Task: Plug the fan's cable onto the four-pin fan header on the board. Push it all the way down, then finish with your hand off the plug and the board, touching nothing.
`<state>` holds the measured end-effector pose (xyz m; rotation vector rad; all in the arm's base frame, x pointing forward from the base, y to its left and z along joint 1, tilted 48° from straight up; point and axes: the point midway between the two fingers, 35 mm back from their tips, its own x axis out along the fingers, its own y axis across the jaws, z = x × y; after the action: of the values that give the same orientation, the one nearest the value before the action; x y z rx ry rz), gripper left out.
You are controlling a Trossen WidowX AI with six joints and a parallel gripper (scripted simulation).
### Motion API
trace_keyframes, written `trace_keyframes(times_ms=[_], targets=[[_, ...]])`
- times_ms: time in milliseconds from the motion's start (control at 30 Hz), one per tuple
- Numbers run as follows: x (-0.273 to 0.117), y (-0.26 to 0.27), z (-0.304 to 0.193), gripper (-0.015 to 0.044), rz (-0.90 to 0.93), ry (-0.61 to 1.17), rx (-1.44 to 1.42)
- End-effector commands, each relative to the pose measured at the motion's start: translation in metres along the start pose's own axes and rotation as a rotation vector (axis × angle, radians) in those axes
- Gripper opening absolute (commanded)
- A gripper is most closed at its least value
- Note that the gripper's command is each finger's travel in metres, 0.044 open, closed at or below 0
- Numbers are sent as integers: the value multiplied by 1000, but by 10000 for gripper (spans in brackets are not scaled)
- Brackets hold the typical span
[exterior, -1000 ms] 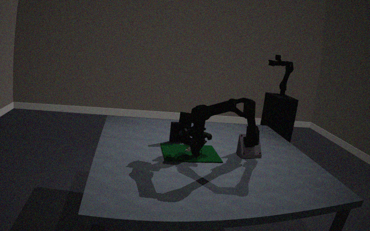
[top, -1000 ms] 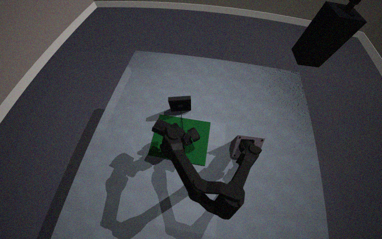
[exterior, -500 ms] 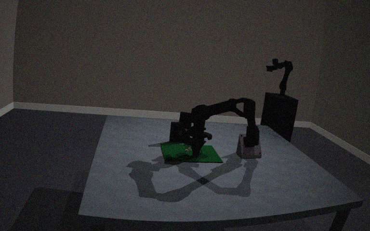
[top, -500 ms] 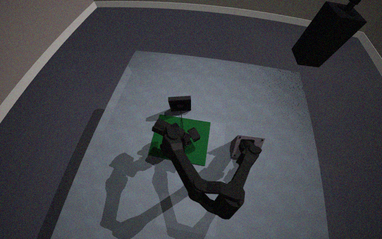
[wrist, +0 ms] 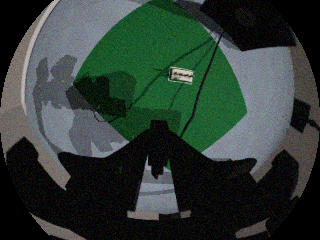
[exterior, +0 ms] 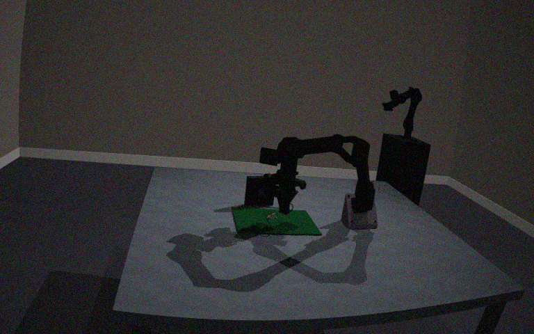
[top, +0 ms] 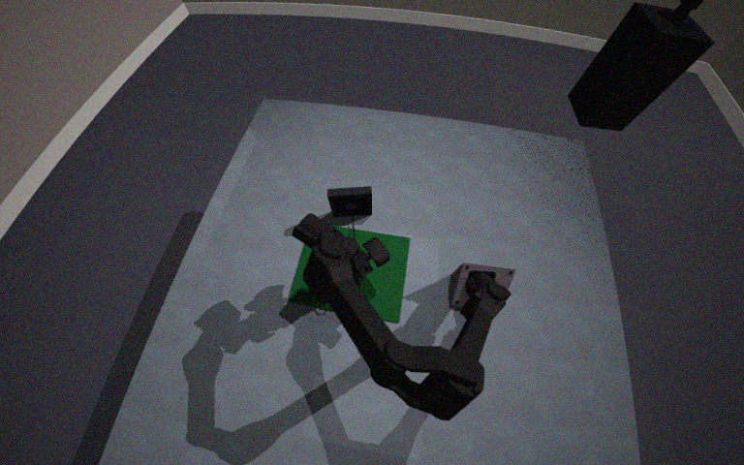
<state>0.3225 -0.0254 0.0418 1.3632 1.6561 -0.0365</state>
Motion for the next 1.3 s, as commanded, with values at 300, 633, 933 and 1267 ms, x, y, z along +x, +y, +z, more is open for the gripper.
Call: trace_keyframes(times_ms=[300, 633, 933, 1267], targets=[[-2, -7, 20, 0, -5, -4, -439], [-2, -13, 34, 0, -6, -4, -783], [-2, -19, 47, 0, -7, -3, -1092], [-2, -27, 61, 0, -8, -2, -1435]])
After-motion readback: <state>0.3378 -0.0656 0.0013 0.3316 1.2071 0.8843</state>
